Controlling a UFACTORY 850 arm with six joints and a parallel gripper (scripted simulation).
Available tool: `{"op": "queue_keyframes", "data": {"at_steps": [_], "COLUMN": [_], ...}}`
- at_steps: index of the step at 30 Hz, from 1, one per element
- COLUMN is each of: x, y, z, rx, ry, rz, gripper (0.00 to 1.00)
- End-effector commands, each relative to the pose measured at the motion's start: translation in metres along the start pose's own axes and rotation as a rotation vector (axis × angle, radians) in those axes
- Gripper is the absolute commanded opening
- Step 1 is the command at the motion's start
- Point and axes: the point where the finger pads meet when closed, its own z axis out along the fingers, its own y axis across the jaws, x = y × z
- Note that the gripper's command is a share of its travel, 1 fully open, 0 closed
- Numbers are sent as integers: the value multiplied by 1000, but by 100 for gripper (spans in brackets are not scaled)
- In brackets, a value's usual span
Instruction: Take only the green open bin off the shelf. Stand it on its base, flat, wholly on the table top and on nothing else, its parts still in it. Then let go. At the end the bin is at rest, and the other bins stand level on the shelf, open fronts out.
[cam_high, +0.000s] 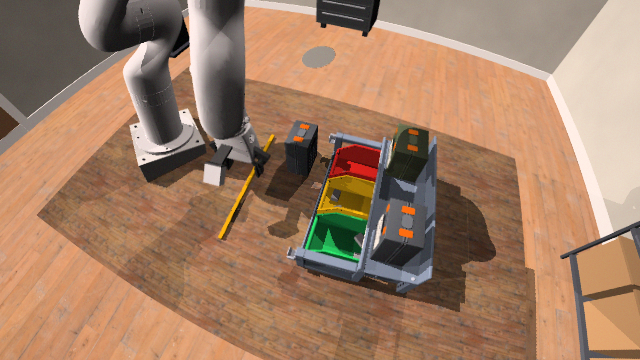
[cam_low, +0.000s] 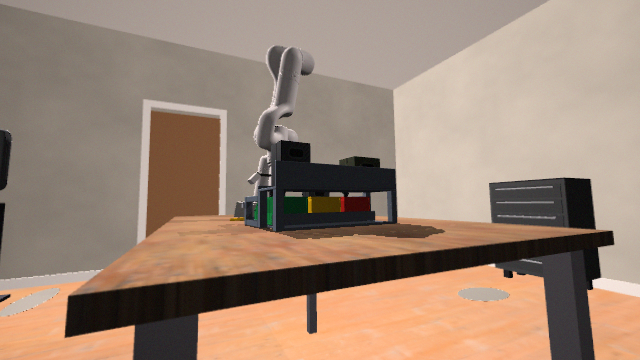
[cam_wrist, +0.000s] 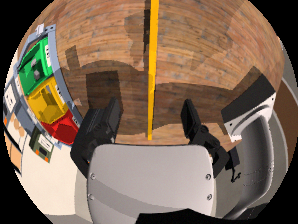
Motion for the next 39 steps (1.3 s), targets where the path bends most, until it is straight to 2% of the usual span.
{"op": "queue_keyframes", "data": {"at_steps": [1,7,12,24,25,29,39], "x": [-1,-1,0,0,1,1,1], "y": [0,0,-1,-1,-1,-2,-2], "z": [-3,-3,-57,-57,-62,-86,-86], "rx": [-14,-14,-14,-14,31,-14,-14], "ry": [-20,-20,-20,-20,2,-20,-20], "rz": [2,2,2,2,-1,2,2], "gripper": [100,100,100,100,100,100,100]}}
